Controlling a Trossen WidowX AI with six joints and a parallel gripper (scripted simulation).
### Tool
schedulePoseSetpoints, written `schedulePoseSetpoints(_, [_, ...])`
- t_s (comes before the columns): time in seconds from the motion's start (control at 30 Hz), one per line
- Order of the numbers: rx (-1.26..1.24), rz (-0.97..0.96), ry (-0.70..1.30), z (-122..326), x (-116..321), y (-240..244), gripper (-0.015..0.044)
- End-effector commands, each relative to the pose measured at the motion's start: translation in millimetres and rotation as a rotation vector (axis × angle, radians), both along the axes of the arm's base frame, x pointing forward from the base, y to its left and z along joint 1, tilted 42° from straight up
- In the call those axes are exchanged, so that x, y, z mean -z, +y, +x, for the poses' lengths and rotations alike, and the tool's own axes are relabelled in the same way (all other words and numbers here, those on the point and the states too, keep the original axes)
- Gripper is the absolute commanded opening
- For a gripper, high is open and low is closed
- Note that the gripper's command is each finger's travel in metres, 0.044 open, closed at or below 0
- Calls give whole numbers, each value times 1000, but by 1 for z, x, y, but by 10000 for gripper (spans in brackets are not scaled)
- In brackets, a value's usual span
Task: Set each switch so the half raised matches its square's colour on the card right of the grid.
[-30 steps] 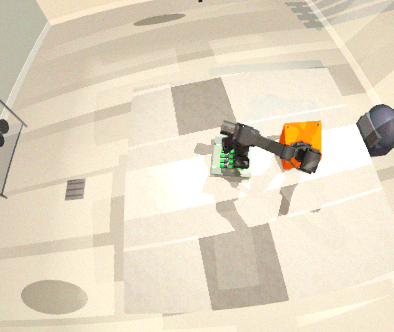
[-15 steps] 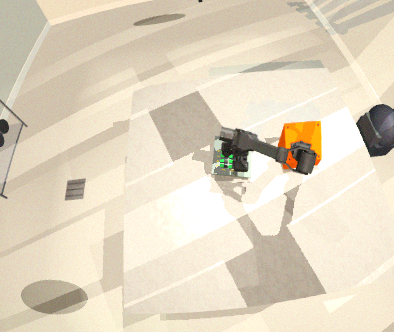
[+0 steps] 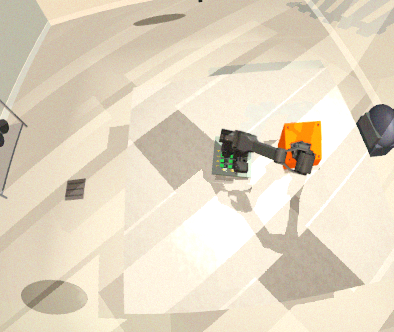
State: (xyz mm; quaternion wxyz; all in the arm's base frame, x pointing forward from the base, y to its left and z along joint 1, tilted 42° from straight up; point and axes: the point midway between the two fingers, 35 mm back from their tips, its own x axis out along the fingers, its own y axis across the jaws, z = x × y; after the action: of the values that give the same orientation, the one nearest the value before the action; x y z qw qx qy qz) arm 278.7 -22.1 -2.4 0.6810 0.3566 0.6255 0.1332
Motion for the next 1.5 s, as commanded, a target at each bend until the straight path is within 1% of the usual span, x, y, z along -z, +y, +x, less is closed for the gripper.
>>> schedulePoseSetpoints(0.0, [3,4,-1,1,0,0,0])
schedulePoseSetpoints(1.47, [3,4,-1,2,4,4,0])
